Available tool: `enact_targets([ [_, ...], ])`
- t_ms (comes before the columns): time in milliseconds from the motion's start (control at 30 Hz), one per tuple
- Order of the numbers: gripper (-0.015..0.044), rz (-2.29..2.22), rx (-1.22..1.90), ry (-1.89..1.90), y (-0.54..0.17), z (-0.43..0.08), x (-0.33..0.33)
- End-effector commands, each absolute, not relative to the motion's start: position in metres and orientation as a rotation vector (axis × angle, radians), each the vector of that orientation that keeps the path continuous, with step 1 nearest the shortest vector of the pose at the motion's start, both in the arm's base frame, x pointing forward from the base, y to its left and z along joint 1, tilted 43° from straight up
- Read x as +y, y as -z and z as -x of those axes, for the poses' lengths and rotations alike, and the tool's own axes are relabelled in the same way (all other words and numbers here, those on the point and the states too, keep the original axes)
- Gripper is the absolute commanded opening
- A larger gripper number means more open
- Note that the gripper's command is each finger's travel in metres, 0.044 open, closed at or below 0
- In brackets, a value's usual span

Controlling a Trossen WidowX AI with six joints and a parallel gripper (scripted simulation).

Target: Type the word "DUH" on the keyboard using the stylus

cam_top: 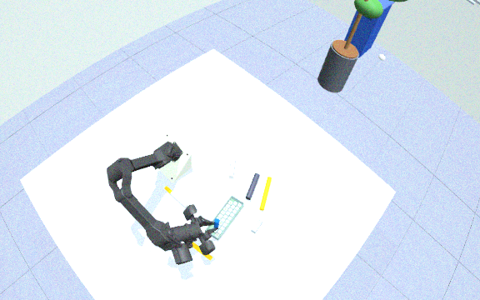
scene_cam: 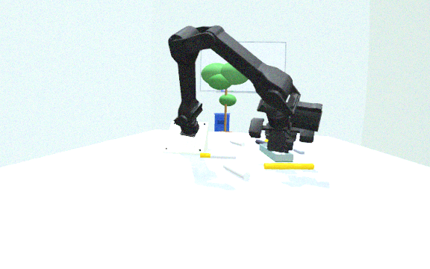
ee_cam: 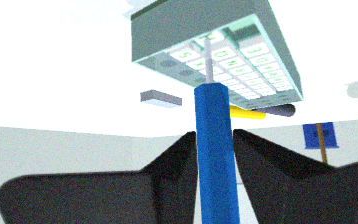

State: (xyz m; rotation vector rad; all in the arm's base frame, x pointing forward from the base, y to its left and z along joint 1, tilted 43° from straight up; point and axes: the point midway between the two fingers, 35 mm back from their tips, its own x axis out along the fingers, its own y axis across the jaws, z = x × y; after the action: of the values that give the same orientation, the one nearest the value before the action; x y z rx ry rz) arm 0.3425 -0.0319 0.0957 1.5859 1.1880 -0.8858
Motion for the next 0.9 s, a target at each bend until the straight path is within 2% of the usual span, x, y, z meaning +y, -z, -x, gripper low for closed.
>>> enact_targets([
  [0, 0.0081, -1.586, 1.19, 0.88, -0.095, -0.343, -0.032],
  [400, 0.0081, -1.587, 1.191, 0.88, -0.123, -0.338, -0.006],
  [867, 0.0081, -1.581, 1.193, 0.877, -0.121, -0.338, -0.007],
])
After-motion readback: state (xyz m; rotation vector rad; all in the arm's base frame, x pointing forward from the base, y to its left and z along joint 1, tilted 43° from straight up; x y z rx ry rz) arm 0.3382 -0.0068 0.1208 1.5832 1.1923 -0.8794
